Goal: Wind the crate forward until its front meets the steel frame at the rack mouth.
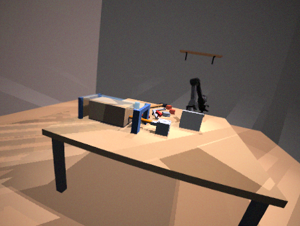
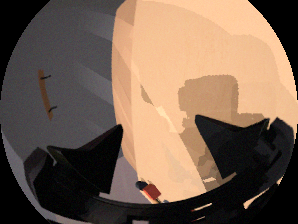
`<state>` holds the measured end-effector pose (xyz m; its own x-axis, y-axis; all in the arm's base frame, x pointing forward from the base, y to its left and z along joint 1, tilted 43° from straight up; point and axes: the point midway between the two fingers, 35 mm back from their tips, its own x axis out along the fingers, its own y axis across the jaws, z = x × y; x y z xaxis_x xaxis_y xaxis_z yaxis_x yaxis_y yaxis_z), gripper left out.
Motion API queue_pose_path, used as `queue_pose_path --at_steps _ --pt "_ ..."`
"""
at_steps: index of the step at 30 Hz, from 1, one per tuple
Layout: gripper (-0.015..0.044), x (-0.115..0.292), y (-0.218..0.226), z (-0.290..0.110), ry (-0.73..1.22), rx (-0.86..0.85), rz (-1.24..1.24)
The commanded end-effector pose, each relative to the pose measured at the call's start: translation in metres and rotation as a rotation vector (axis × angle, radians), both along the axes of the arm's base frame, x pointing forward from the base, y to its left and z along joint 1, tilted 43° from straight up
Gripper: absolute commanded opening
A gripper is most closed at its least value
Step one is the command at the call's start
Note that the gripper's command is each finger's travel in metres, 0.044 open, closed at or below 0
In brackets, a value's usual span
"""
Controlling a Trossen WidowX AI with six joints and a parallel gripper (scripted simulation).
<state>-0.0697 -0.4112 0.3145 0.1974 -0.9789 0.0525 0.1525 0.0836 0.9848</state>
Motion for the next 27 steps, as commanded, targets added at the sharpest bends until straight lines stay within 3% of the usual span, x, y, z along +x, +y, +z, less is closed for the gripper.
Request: queue_pose_path --at_steps 1,14,27 --pt "0.0440 0.051 -0.006 0.017 0.167 -0.036 0.073" --pt "0.0440 0.212 0.014 0.026 0.566 -0.097 0.360" --pt "0.0440 0.382 0.118 -0.017 0.997 -0.184 0.783"
